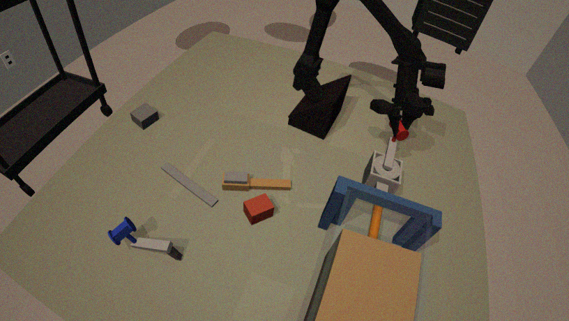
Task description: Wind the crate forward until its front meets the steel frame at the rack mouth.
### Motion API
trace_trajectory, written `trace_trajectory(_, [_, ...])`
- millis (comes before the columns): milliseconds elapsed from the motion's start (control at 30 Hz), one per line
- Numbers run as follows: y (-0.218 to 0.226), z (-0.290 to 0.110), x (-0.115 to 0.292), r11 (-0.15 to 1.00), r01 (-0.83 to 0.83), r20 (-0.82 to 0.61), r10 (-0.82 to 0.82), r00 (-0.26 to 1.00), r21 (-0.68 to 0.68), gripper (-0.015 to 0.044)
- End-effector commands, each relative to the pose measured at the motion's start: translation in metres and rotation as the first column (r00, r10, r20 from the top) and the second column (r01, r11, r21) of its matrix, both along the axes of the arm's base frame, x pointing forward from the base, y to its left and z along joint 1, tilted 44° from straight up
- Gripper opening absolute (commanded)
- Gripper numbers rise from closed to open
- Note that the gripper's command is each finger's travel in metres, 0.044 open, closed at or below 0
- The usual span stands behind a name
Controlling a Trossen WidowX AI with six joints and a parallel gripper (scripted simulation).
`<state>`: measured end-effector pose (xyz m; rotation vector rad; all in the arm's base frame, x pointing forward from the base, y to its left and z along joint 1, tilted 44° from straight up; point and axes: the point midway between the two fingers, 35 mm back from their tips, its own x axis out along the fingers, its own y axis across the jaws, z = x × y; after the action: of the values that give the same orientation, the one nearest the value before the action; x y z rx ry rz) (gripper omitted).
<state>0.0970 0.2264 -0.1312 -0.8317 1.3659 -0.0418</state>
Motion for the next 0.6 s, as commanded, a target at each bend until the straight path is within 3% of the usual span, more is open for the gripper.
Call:
trace_trajectory(0, [-0.009,0.004,0.0,1.0,-0.004,-0.001,0.003,1.0,-0.022,0.0])
trace_trajectory(567, [-0.035,0.026,0.007,1.0,-0.003,-0.001,0.003,1.0,-0.025,0.0])
